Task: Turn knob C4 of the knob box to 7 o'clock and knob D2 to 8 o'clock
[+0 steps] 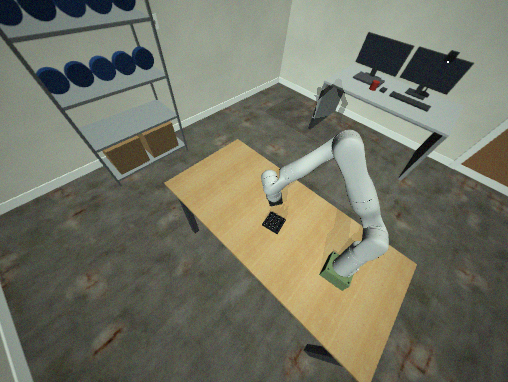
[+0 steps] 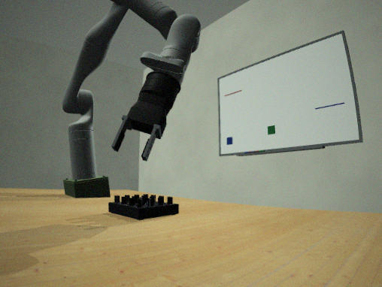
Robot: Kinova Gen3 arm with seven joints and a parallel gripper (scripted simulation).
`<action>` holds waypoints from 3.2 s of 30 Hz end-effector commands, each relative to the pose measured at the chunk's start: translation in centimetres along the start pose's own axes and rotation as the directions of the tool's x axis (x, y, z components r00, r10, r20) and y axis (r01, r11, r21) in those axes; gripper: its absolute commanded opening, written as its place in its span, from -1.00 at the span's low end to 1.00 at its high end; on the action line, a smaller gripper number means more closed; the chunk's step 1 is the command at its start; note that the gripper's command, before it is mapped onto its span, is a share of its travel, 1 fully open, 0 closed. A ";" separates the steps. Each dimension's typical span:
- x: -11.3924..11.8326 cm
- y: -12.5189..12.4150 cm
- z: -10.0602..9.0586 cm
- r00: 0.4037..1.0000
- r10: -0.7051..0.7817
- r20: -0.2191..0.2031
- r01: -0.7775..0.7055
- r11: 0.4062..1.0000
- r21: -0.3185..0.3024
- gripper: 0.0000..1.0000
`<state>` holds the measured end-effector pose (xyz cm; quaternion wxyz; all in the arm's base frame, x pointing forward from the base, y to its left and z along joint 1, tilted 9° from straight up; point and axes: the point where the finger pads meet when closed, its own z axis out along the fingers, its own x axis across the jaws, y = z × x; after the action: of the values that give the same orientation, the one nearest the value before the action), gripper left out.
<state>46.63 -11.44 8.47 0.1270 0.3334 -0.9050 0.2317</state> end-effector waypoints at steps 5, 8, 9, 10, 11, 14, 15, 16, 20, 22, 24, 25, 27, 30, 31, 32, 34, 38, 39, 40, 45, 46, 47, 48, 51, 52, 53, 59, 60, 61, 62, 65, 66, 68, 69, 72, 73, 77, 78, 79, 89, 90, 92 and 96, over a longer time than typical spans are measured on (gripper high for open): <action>0.4 -0.3 0.1 1.000 0.008 -0.001 -0.008 1.000 -0.002 1.00; 0.3 0.1 0.4 0.999 -0.031 0.011 0.031 0.999 -0.011 1.00; 0.3 0.1 0.4 0.999 -0.031 0.011 0.031 0.999 -0.011 1.00; 0.3 0.1 0.4 0.999 -0.031 0.011 0.031 0.999 -0.011 1.00; 0.3 0.1 0.4 0.999 -0.031 0.011 0.031 0.999 -0.011 1.00; 0.2 0.5 0.6 0.997 -0.069 0.024 0.069 0.997 -0.020 1.00; 0.2 0.5 0.6 0.997 -0.069 0.024 0.069 0.997 -0.020 1.00; 0.2 0.5 0.6 0.997 -0.069 0.024 0.069 0.997 -0.020 1.00; 0.1 0.8 0.9 0.994 -0.107 0.037 0.108 0.994 -0.027 1.00; 0.1 0.8 0.9 0.994 -0.107 0.037 0.108 0.994 -0.027 1.00; 0.1 0.8 0.9 0.994 -0.107 0.037 0.108 0.994 -0.027 1.00; 0.1 0.8 0.9 0.994 -0.107 0.037 0.108 0.994 -0.027 1.00; 0.1 1.2 1.1 0.988 -0.143 0.051 0.145 0.989 -0.034 1.00; 0.1 1.2 1.1 0.988 -0.143 0.051 0.145 0.989 -0.034 1.00; 0.1 1.2 1.1 0.988 -0.143 0.051 0.145 0.989 -0.034 1.00; 0.0 1.6 1.3 0.982 -0.179 0.065 0.182 0.983 -0.039 1.00; 0.0 1.6 1.3 0.982 -0.179 0.065 0.182 0.983 -0.039 1.00; -0.1 2.0 1.5 0.974 -0.214 0.080 0.218 0.975 -0.043 1.00; -0.1 2.0 1.5 0.974 -0.214 0.080 0.218 0.975 -0.043 1.00; -0.1 2.0 1.5 0.974 -0.214 0.080 0.218 0.975 -0.043 1.00; -0.2 2.4 1.7 0.964 -0.247 0.094 0.252 0.967 -0.047 1.00; -0.2 2.4 1.7 0.964 -0.247 0.094 0.252 0.967 -0.047 1.00; -0.2 2.4 1.7 0.964 -0.247 0.094 0.252 0.967 -0.047 1.00; -0.2 2.4 1.7 0.964 -0.247 0.094 0.252 0.967 -0.047 1.00; -0.3 2.8 1.9 0.954 -0.280 0.109 0.286 0.957 -0.049 1.00; -0.3 2.8 1.9 0.954 -0.280 0.109 0.286 0.957 -0.049 1.00; -0.3 2.8 1.9 0.954 -0.280 0.109 0.286 0.957 -0.049 1.00; -0.3 3.2 2.0 0.942 -0.311 0.123 0.319 0.947 -0.050 1.00; -0.3 3.2 2.0 0.942 -0.311 0.123 0.319 0.947 -0.050 1.00; -0.3 3.2 2.0 0.942 -0.311 0.123 0.319 0.947 -0.050 1.00; -0.3 3.2 2.0 0.942 -0.311 0.123 0.319 0.947 -0.050 1.00; -0.4 3.6 2.1 0.930 -0.341 0.138 0.350 0.935 -0.050 1.00; -0.4 3.6 2.1 0.930 -0.341 0.138 0.350 0.935 -0.050 1.00; -0.4 3.6 2.1 0.930 -0.341 0.138 0.350 0.935 -0.050 1.00; -0.4 3.6 2.1 0.930 -0.341 0.138 0.350 0.935 -0.050 1.00; -0.5 4.0 2.2 0.917 -0.369 0.152 0.380 0.923 -0.050 1.00; -0.5 4.0 2.2 0.917 -0.369 0.152 0.380 0.923 -0.050 1.00; -0.5 4.4 2.3 0.903 -0.397 0.166 0.409 0.911 -0.048 1.00; -0.5 4.4 2.3 0.903 -0.397 0.166 0.409 0.911 -0.048 1.00; -0.5 4.4 2.3 0.903 -0.397 0.166 0.409 0.911 -0.048 1.00; -0.7 5.1 2.5 0.873 -0.448 0.193 0.464 0.885 -0.043 1.00; -0.7 5.1 2.5 0.873 -0.448 0.193 0.464 0.885 -0.043 1.00; -0.7 5.1 2.5 0.873 -0.448 0.193 0.464 0.885 -0.043 1.00; -0.7 5.5 2.5 0.858 -0.471 0.206 0.489 0.872 -0.040 1.00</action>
<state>43.35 -8.48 4.09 0.1095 0.5641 -0.8098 0.1184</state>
